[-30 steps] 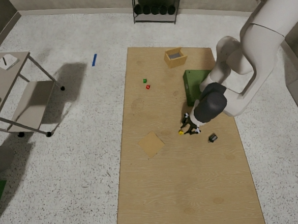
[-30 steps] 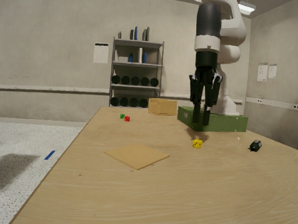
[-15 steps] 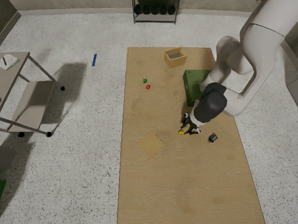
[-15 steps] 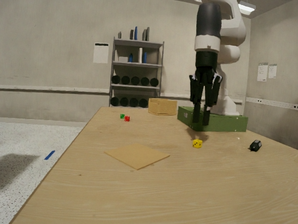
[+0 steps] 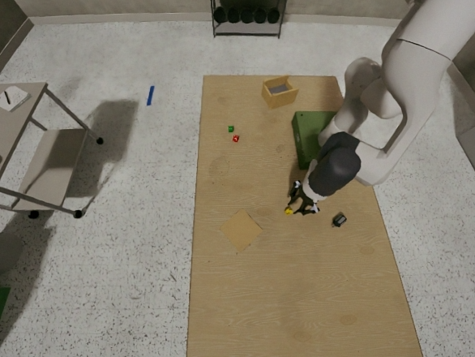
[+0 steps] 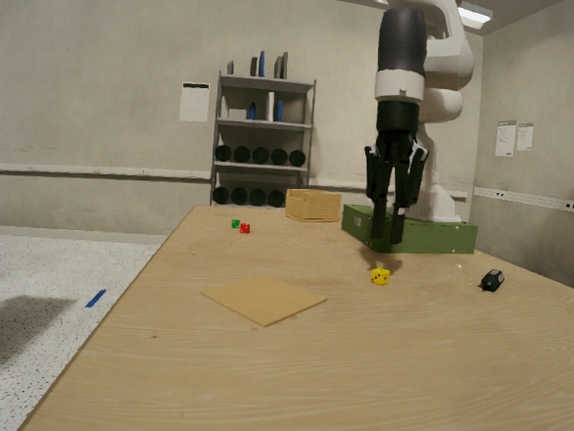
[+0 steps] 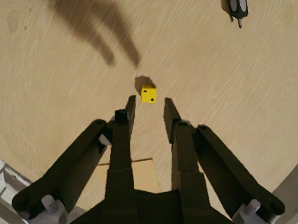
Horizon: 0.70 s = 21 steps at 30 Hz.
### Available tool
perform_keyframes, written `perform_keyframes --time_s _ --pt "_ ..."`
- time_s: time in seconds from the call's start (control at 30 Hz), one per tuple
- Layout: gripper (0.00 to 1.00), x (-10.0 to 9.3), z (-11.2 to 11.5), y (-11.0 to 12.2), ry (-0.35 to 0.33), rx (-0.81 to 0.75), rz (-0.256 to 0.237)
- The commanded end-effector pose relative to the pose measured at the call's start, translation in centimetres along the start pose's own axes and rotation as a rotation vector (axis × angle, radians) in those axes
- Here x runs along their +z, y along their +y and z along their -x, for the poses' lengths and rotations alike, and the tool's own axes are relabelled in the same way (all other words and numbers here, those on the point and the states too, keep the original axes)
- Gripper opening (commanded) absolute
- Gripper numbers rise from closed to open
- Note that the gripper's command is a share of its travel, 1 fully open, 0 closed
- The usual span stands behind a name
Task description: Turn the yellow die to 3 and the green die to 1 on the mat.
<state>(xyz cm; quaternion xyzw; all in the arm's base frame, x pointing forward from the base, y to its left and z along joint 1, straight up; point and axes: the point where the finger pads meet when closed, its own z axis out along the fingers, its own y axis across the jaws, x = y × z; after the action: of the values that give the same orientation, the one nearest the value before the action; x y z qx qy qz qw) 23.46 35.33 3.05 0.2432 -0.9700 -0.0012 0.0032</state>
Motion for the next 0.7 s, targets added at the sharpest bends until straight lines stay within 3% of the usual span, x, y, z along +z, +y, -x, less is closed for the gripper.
perform_keyframes --time_s 0.0,0.67 --pt "0.32 0.2 0.3 -0.1 -0.005 0.012 0.001" --pt "0.32 2.6 0.3 -0.1 -0.005 0.012 0.001"
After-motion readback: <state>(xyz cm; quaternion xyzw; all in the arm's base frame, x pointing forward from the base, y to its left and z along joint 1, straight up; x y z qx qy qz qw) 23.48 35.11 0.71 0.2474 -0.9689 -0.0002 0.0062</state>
